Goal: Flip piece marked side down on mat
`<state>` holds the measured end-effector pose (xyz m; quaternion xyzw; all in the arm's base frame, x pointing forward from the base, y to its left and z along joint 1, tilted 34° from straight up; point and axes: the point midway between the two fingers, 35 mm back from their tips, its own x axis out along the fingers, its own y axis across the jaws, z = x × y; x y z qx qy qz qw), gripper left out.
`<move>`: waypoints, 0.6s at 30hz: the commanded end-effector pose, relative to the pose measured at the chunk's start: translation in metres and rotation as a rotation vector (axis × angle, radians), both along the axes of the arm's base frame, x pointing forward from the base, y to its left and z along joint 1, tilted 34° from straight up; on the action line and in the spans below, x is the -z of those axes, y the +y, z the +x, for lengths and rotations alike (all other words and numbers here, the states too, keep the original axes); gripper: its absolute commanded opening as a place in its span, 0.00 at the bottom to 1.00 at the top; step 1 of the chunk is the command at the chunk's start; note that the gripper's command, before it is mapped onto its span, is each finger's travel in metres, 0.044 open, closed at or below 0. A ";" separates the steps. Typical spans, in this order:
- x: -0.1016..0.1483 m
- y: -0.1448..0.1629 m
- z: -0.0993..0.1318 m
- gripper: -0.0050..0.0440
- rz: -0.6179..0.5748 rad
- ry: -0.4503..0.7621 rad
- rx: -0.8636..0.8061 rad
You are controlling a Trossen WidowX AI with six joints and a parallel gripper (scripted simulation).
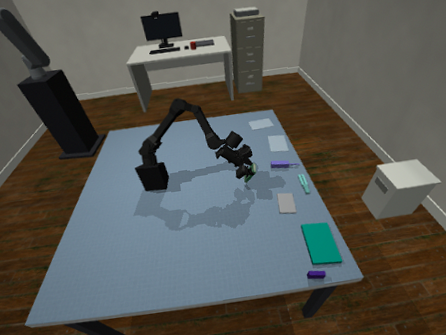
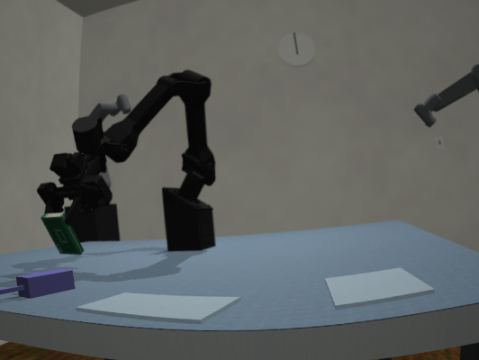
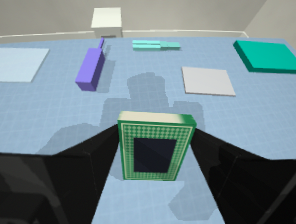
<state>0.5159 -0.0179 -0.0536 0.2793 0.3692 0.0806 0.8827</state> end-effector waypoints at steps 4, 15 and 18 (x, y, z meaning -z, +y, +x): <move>0.002 -0.002 0.005 0.10 -0.006 -0.059 0.054; -0.004 0.000 0.016 0.10 -0.013 -0.144 0.095; -0.004 0.000 0.019 0.10 -0.016 -0.176 0.118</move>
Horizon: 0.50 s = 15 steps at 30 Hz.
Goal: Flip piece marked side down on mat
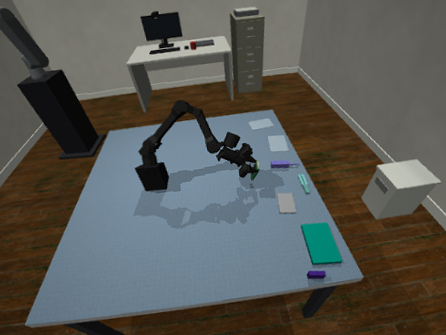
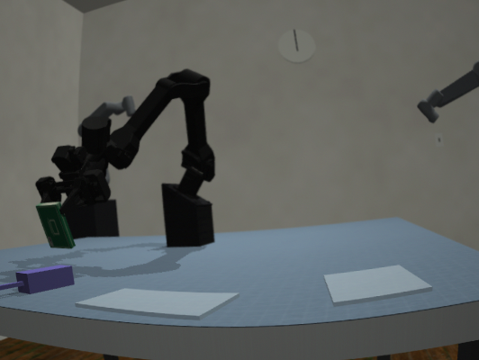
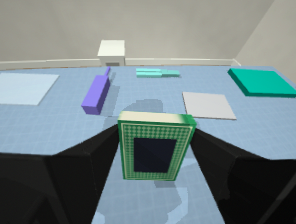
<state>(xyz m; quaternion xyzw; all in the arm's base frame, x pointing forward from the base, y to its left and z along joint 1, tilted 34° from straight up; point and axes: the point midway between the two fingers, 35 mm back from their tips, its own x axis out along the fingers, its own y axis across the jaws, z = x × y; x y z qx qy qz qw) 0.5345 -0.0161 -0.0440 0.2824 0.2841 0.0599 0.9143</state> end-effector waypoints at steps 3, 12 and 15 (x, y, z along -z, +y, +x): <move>0.006 -0.002 0.004 0.10 -0.003 -0.047 0.050; 0.002 0.000 0.011 0.10 -0.008 -0.100 0.076; 0.003 0.000 0.014 0.10 -0.010 -0.131 0.102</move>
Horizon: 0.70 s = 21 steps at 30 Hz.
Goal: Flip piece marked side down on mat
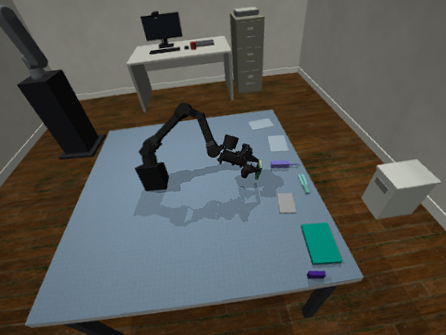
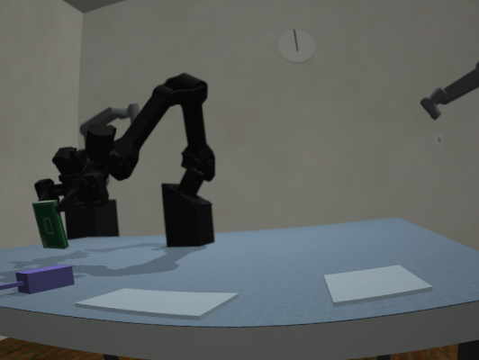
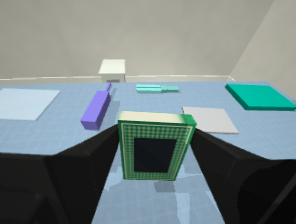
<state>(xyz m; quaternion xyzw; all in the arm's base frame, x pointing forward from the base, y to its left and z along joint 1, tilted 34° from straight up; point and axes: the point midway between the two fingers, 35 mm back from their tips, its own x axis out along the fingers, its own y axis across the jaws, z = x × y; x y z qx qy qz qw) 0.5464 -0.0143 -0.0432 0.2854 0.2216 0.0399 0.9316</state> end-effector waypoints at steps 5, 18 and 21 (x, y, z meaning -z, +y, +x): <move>0.006 -0.003 0.008 0.10 -0.004 -0.069 0.069; 0.008 -0.002 0.010 0.10 -0.006 -0.091 0.087; 0.008 -0.003 0.011 0.10 -0.007 -0.099 0.093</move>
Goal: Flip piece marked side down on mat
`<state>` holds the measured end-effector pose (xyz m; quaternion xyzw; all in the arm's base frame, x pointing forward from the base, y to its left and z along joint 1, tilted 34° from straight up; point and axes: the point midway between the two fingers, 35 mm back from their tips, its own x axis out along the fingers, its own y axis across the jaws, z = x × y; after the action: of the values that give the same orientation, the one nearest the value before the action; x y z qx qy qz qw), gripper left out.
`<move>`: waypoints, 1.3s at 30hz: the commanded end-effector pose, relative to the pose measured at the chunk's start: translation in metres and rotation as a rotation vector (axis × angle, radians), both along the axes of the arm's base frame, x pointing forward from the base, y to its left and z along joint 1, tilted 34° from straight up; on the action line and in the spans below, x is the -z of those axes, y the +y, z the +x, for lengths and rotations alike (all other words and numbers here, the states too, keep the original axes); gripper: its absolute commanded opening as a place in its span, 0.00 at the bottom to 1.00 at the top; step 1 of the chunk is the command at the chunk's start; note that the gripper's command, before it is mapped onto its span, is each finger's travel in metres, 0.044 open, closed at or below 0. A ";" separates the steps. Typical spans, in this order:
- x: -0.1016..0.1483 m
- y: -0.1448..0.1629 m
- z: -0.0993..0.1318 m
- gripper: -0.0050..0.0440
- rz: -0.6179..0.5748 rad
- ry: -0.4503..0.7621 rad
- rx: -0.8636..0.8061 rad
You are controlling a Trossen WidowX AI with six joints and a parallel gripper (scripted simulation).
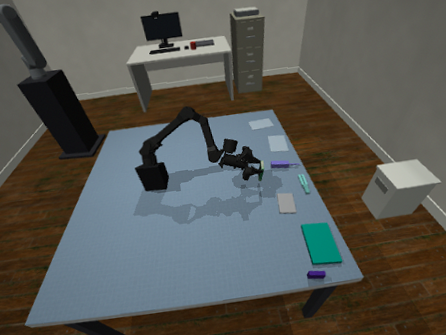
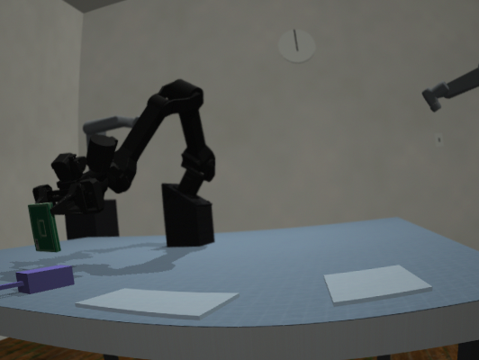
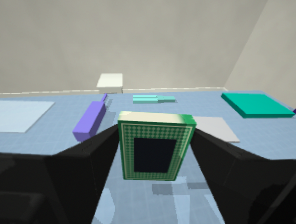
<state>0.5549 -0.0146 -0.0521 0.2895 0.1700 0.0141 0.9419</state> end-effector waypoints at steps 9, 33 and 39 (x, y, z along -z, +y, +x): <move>0.006 0.003 0.002 0.10 -0.002 -0.016 0.013; 0.031 0.017 0.003 0.10 -0.001 -0.025 0.023; 0.031 0.017 0.003 0.10 -0.001 -0.025 0.023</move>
<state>0.5561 0.0065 -0.0843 0.2891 0.1609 0.0113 0.9436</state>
